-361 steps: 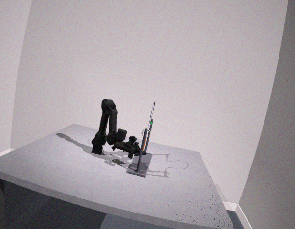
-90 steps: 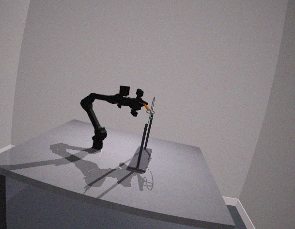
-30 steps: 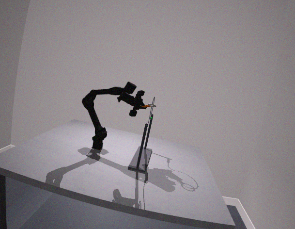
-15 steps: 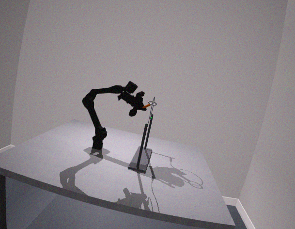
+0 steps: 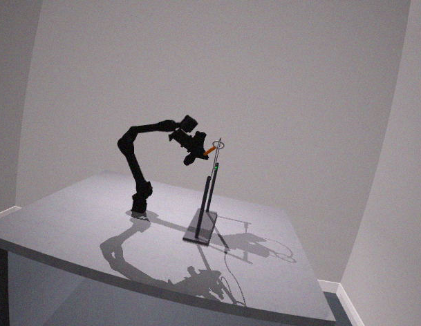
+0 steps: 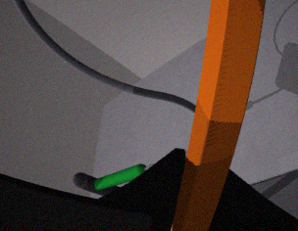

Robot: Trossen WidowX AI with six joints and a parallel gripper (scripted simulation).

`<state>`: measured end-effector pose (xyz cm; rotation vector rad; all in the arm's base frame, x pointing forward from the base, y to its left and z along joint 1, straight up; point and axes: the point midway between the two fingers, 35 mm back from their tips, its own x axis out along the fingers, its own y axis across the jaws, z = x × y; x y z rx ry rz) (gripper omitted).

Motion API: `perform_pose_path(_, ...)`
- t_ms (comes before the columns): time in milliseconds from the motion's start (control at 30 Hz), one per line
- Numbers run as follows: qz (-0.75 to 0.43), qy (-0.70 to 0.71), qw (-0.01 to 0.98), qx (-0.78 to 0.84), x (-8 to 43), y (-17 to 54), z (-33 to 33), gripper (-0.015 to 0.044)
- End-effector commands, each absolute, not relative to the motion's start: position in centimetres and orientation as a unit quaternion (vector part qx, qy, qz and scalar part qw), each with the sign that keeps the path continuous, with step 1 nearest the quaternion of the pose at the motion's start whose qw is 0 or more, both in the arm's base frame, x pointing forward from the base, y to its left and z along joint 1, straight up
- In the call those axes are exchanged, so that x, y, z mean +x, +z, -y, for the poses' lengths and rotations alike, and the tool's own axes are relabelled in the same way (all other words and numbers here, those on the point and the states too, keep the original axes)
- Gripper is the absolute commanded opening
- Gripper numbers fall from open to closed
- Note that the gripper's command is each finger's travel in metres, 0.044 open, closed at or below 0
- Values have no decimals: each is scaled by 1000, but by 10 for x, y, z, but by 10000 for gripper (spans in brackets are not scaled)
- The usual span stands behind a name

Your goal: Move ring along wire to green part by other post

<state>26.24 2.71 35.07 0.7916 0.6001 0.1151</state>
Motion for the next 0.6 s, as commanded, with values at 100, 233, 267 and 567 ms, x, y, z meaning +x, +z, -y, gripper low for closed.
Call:
perform_pose_path(100,-286,41,897,335,262,352,-24,-150)
perform_pose_path(233,-288,32,906,310,262,350,-22,-150)
perform_pose_path(267,-288,30,908,304,262,350,-22,-150)
perform_pose_path(567,-290,10,925,247,262,347,-18,-150)
